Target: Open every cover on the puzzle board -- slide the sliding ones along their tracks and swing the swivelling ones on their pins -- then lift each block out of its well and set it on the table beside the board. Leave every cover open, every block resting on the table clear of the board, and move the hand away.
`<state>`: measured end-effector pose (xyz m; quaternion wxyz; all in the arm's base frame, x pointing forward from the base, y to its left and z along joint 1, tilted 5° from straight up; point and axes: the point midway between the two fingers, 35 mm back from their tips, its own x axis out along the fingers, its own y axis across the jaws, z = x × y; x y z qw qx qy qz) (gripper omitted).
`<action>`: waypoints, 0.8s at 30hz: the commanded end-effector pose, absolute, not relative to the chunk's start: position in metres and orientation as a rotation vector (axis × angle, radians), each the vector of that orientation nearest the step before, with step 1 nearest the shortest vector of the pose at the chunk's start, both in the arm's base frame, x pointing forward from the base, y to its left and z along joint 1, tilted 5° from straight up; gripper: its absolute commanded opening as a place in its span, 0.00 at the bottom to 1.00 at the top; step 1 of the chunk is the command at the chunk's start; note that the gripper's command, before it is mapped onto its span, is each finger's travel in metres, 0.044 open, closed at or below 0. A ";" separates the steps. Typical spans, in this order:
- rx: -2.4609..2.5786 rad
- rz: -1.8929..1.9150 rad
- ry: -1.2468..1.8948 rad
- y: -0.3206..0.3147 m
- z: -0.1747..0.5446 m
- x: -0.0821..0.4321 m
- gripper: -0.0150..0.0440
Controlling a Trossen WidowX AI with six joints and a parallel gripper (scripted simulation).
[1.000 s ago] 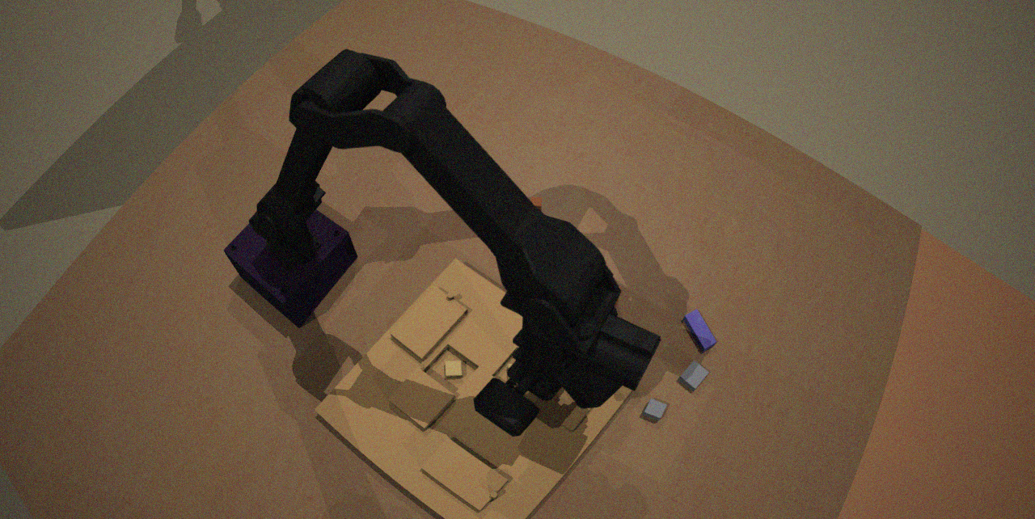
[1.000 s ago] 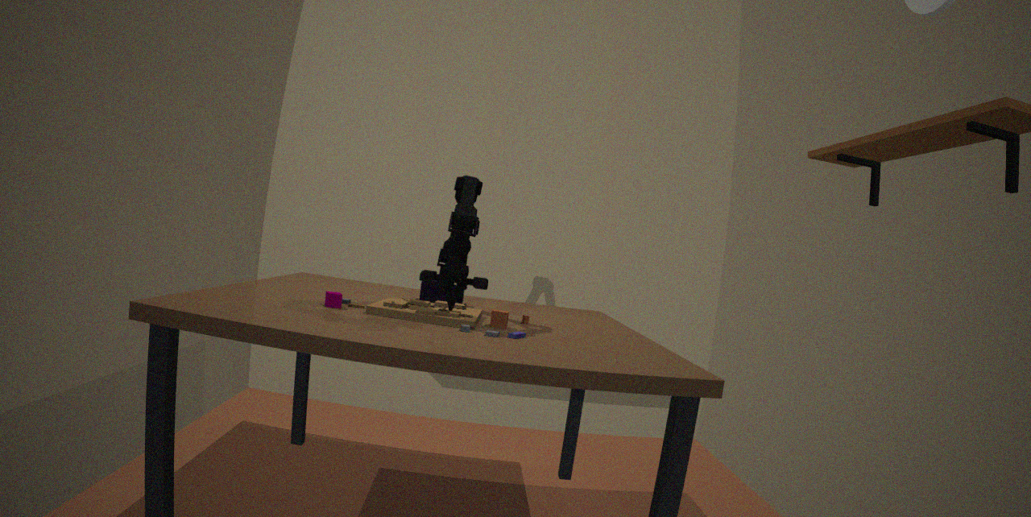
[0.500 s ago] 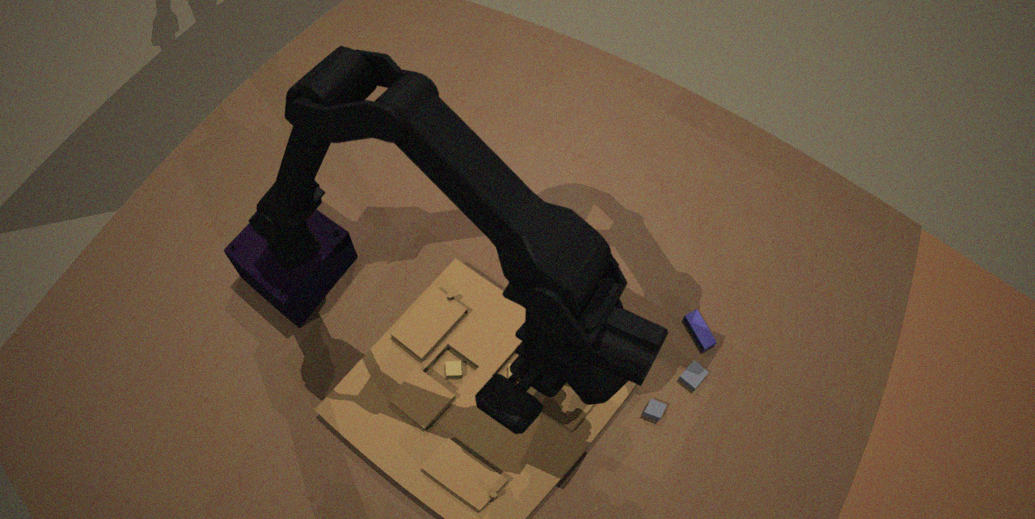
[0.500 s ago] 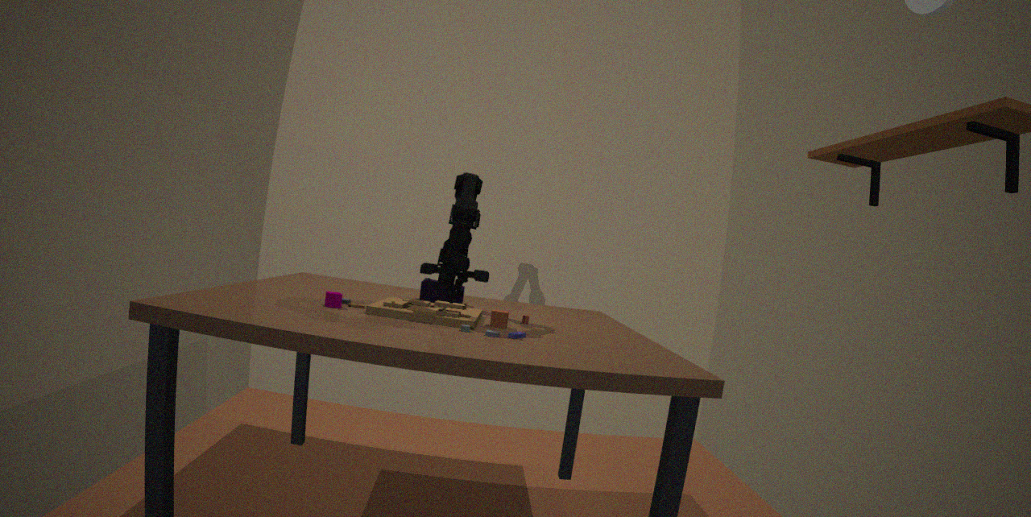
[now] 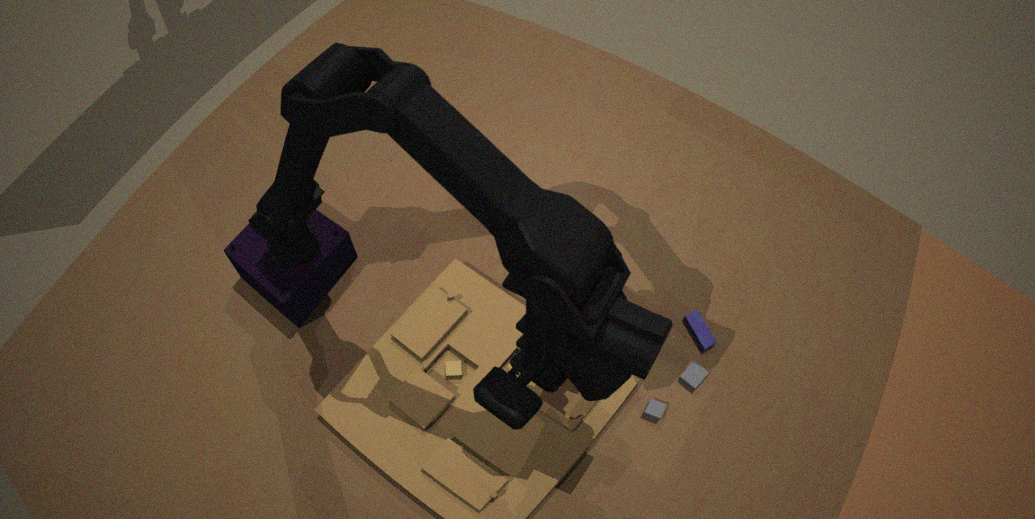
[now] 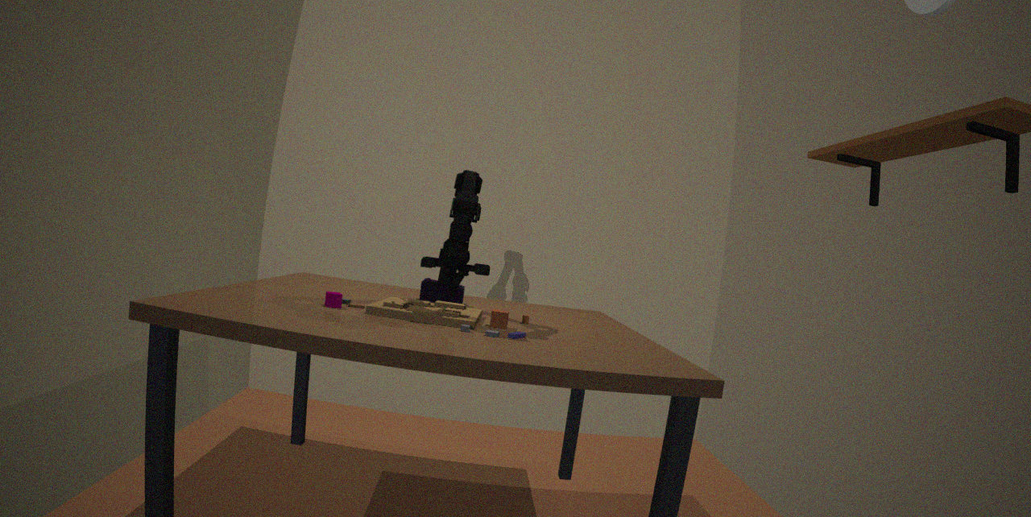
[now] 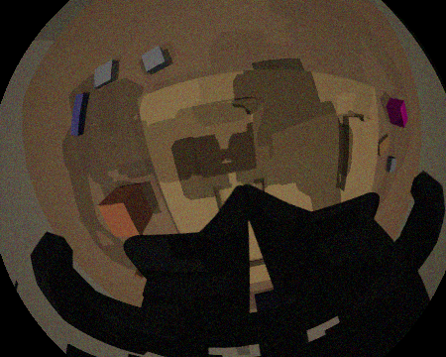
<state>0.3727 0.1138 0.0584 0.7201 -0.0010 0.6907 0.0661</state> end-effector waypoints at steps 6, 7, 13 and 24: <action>0.440 -0.285 1.529 0.109 0.064 0.333 0.25; 0.502 -0.346 1.522 0.108 0.064 0.327 0.25; 0.871 -0.713 1.440 0.102 0.066 0.294 0.25; 1.198 -1.045 1.307 0.096 0.063 0.263 0.25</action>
